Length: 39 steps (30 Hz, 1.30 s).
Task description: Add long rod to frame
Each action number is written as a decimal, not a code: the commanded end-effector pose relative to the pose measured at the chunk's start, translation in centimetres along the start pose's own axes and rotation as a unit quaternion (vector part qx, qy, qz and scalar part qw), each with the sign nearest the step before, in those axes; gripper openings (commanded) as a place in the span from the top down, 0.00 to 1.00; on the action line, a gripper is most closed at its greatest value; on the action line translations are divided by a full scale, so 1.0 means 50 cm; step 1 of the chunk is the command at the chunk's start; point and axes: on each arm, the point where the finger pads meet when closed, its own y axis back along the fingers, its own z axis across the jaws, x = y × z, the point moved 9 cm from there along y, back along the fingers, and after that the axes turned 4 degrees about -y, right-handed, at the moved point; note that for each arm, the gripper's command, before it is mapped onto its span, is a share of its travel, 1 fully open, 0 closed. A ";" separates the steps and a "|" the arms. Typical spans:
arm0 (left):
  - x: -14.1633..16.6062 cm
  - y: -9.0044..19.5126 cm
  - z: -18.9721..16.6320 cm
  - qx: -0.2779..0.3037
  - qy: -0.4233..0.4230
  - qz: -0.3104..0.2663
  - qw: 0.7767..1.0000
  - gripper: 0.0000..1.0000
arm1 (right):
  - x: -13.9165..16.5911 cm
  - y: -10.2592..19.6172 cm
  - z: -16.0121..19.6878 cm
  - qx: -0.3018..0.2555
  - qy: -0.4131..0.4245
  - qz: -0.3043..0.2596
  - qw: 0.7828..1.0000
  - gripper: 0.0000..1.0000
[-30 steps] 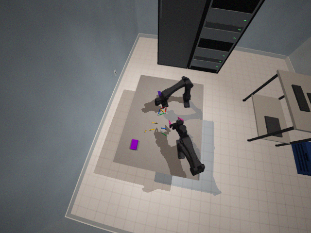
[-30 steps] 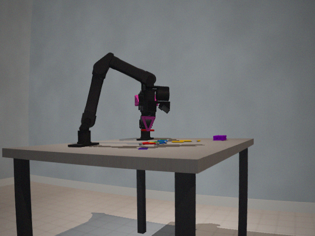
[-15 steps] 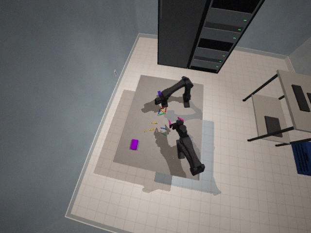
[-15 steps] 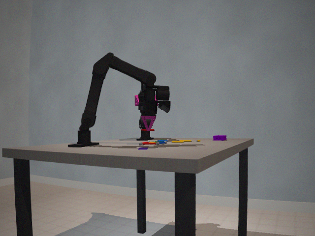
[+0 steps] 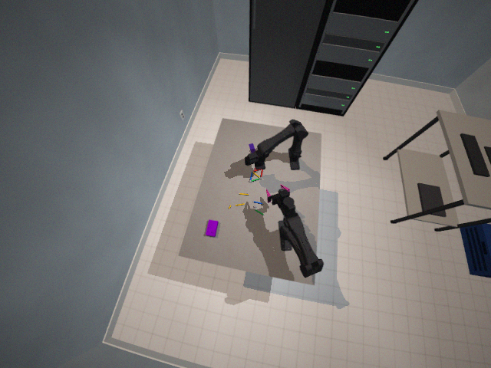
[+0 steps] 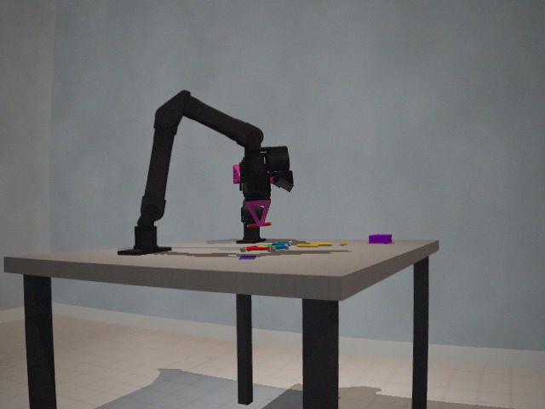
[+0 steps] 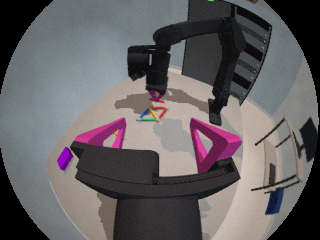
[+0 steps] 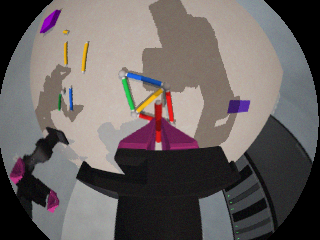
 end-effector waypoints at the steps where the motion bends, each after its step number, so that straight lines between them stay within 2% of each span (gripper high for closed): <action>1: -0.008 0.006 -0.001 0.001 0.000 -0.012 1.000 0.00 | -0.010 0.028 0.009 -0.013 0.035 -0.108 0.993 1.00; 3: -0.008 0.006 -0.001 0.001 0.000 -0.012 1.000 0.00 | -0.010 0.028 0.009 -0.013 0.035 -0.108 0.993 1.00; 8: -0.008 0.006 -0.001 0.001 0.000 -0.012 1.000 0.00 | 0.013 0.035 0.010 -0.021 0.081 -0.216 0.973 1.00; 9: -0.008 0.006 -0.001 0.001 0.000 -0.012 1.000 0.00 | 0.024 0.030 0.007 -0.021 0.077 -0.200 0.976 1.00; 12: -0.008 0.006 -0.001 0.001 0.000 -0.012 1.000 0.00 | 0.028 0.028 0.003 -0.019 0.082 -0.215 0.973 1.00; 14: -0.008 0.006 -0.001 0.001 0.000 -0.012 1.000 0.00 | 0.058 0.017 -0.003 -0.015 0.085 -0.201 0.976 1.00; 15: -0.008 0.006 -0.001 0.001 0.000 -0.012 1.000 0.00 | 0.053 0.019 -0.001 -0.018 0.091 -0.219 0.971 1.00; 18: -0.008 0.006 -0.001 0.001 0.000 -0.012 1.000 0.00 | 0.083 0.007 -0.010 -0.016 0.099 -0.223 0.970 1.00; 39: -0.008 0.006 -0.001 0.001 0.000 -0.012 1.000 0.00 | 0.105 -0.005 -0.018 -0.024 0.139 -0.317 0.938 1.00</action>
